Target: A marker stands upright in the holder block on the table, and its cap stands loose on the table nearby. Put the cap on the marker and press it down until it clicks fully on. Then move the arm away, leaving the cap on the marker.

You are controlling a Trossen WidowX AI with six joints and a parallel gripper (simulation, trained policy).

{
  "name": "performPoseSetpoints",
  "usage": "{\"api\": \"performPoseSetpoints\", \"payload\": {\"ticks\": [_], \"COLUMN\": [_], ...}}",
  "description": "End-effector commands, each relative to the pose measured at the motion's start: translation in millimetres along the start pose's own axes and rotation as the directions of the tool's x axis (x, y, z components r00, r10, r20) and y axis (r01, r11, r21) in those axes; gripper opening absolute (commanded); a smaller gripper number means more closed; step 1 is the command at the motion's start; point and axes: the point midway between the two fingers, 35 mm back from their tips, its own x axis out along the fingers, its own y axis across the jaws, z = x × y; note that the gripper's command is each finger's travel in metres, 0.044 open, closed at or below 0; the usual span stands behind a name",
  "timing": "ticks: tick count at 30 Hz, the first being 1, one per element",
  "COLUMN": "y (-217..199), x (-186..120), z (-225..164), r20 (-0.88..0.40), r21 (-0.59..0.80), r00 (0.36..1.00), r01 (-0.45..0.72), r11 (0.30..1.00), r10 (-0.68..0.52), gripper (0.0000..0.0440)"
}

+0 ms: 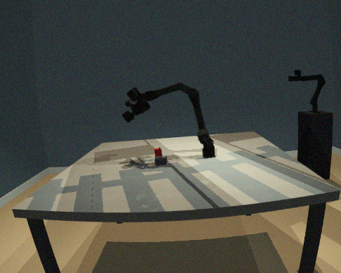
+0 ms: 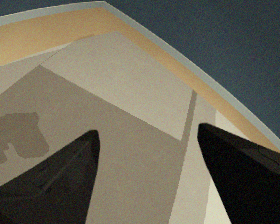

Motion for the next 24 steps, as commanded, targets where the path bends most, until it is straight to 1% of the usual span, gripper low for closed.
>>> {"api": "performPoseSetpoints", "payload": {"ticks": [1, 13, 24], "y": [3, 10, 14], "x": [-6, -17, -26], "z": [-4, -23, -44], "r20": [-0.031, -0.136, -0.241], "r21": [0.001, -0.009, -0.013], "r00": [0.999, 0.988, 0.964], "r01": [-0.026, -0.079, -0.115], "r11": [1.0, 0.997, 0.993], "r10": [0.026, 0.077, 0.108], "gripper": [0.0274, 0.0293, 0.0306]}}
